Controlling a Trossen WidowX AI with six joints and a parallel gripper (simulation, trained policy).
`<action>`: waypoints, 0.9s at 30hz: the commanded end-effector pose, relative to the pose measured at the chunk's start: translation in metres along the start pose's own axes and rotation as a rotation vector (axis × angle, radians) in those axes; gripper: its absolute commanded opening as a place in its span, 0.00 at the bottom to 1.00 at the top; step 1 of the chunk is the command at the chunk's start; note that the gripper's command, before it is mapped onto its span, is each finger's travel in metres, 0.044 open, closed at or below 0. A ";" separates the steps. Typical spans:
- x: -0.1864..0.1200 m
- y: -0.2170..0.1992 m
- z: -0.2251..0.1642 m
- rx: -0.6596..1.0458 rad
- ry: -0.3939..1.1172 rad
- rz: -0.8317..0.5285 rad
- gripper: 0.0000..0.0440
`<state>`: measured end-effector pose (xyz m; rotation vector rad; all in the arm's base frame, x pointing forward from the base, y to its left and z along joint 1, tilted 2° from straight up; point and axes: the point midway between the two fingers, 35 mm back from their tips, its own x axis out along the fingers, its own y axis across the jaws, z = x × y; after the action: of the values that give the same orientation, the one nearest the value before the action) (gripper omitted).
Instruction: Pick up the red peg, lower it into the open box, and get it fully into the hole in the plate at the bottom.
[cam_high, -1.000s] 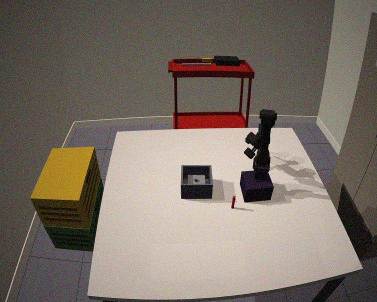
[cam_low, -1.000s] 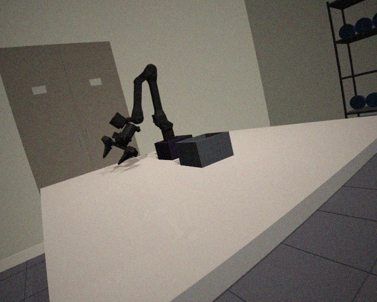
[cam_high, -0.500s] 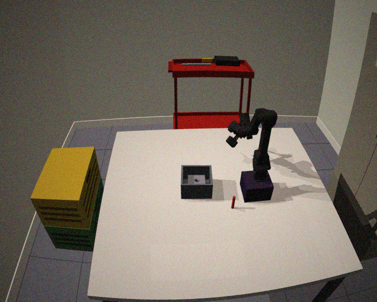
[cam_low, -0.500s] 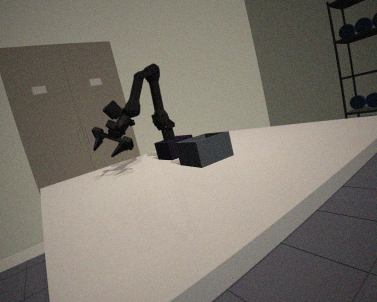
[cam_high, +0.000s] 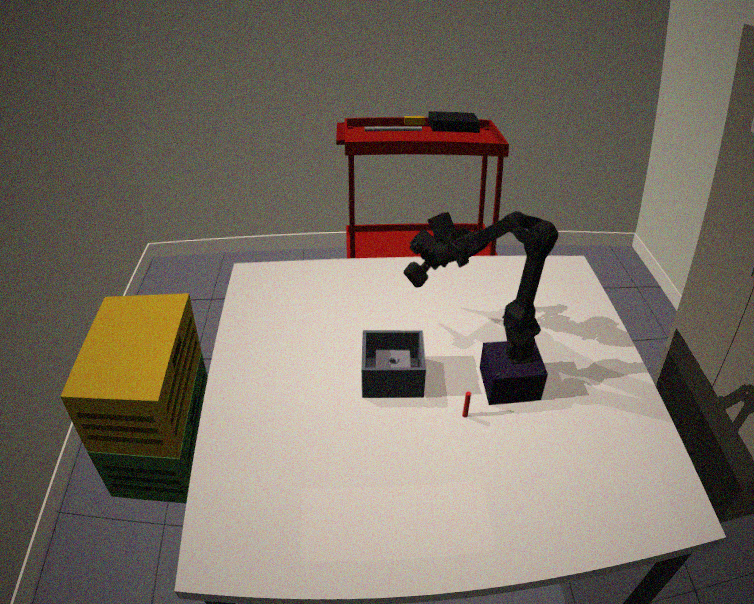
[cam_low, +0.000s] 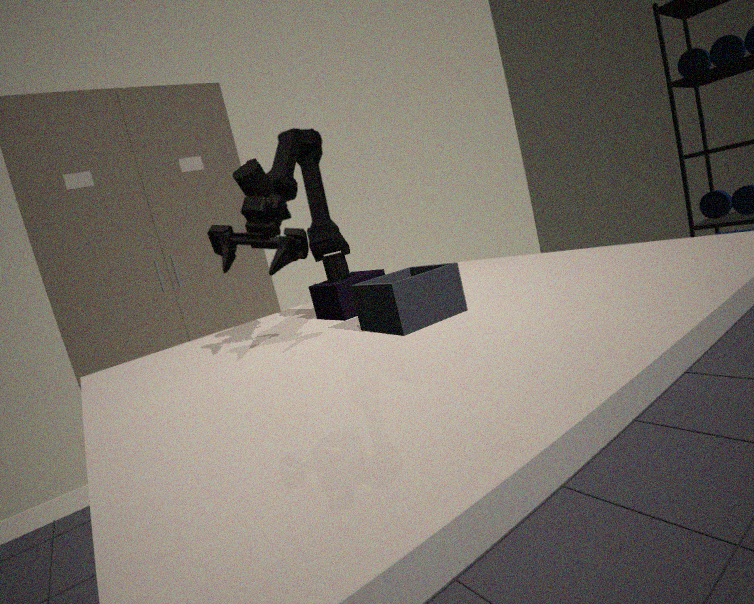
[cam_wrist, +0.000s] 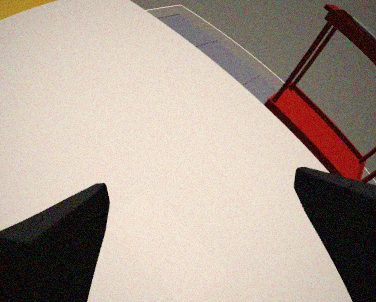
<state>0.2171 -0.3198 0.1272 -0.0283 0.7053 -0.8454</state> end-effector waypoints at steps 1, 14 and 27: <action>-0.009 0.042 0.025 0.043 -0.001 0.077 0.95; -0.072 0.170 0.049 0.200 0.129 0.299 0.99; -0.159 0.250 0.007 0.311 0.393 0.370 1.00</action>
<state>0.3271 -0.0689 0.1500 0.4977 0.8554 -0.5865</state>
